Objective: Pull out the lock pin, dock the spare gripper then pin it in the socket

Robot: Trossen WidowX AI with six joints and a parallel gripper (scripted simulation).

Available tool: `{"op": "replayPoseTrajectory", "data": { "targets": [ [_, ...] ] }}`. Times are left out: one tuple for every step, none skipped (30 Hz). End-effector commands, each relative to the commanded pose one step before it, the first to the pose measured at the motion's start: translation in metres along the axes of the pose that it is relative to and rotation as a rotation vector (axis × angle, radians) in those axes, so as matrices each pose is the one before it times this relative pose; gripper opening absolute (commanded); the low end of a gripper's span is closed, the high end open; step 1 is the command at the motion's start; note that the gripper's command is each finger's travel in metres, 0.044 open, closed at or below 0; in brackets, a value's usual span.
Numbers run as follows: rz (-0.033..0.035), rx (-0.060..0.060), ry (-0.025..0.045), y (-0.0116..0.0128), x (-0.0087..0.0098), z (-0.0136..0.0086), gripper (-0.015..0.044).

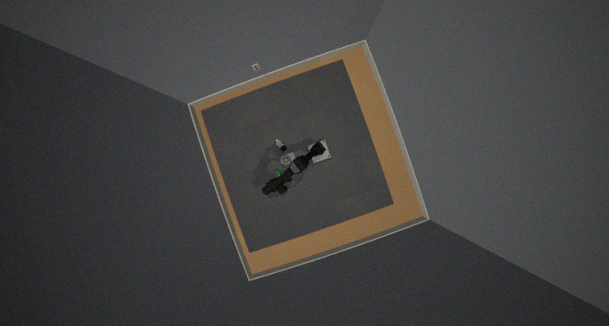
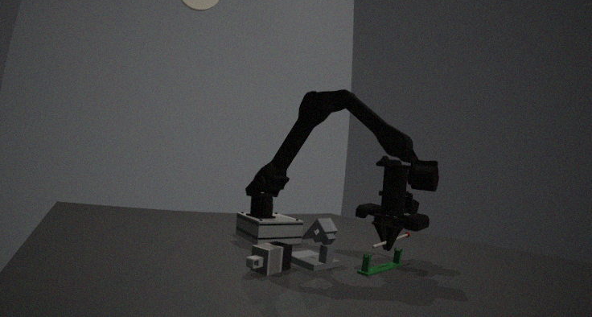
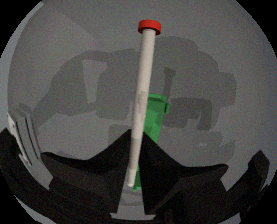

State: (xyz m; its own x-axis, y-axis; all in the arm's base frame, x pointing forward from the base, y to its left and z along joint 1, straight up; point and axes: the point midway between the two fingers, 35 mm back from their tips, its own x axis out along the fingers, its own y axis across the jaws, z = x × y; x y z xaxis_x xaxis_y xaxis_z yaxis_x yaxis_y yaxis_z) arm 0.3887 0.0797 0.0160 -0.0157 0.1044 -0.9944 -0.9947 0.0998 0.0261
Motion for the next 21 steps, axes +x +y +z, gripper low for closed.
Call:
{"op": "replayPoseTrajectory", "data": {
  "targets": [
    [-0.00455, -0.0005, -0.00123, -0.00081, -0.00720, 0.00101, 0.0000],
    [0.00000, 0.0000, 0.00000, 0.00000, 0.00000, 0.00000, 0.0000],
    [0.00763, 0.0009, 0.00210, 0.00175, 0.00538, -0.00107, 0.0000],
    [0.00000, 0.0000, 0.00000, 0.00000, 0.00000, 0.00000, 0.0000],
    [0.00000, 0.0000, 0.00000, 0.00000, 0.00000, 0.00000, 0.0000],
    [0.00000, 0.0000, 0.00000, 0.00000, 0.00000, 0.00000, 0.0000],
    [0.00000, 0.0000, 0.00000, 0.00000, 0.00000, 0.00000, 0.0000],
    [0.00000, 0.0000, 0.00000, 0.00000, 0.00000, 0.00000, 0.0000],
    [-0.00001, 0.0001, 0.00005, -0.00015, -0.00017, -0.00045, 0.0000],
    [-0.00003, 0.0003, 0.00014, -0.00045, -0.00052, -0.00136, 0.0000],
    [-0.00005, 0.0005, 0.00022, -0.00074, -0.00087, -0.00227, 0.0000],
    [-0.00005, 0.0007, 0.00028, -0.00090, -0.00108, -0.00285, 0.0000],
    [-0.00005, 0.0007, 0.00027, -0.00088, -0.00109, -0.00287, 0.0000],
    [-0.00004, 0.0007, 0.00027, -0.00086, -0.00109, -0.00287, 0.0000],
    [-0.00004, 0.0007, 0.00026, -0.00084, -0.00109, -0.00288, 0.0000],
    [-0.00003, 0.0006, 0.00026, -0.00081, -0.00109, -0.00289, 0.0000],
    [-0.00003, 0.0006, 0.00025, -0.00079, -0.00109, -0.00289, 0.0000],
    [-0.00004, 0.0005, 0.00025, -0.00076, -0.00110, -0.00288, 0.0000],
    [-0.00006, 0.0004, 0.00025, -0.00074, -0.00110, -0.00285, 0.0000],
    [-0.00005, 0.0004, 0.00025, -0.00072, -0.00111, -0.00287, 0.0000],
    [-0.00005, 0.0004, 0.00024, -0.00070, -0.00111, -0.00288, 0.0000]
  ]
}}
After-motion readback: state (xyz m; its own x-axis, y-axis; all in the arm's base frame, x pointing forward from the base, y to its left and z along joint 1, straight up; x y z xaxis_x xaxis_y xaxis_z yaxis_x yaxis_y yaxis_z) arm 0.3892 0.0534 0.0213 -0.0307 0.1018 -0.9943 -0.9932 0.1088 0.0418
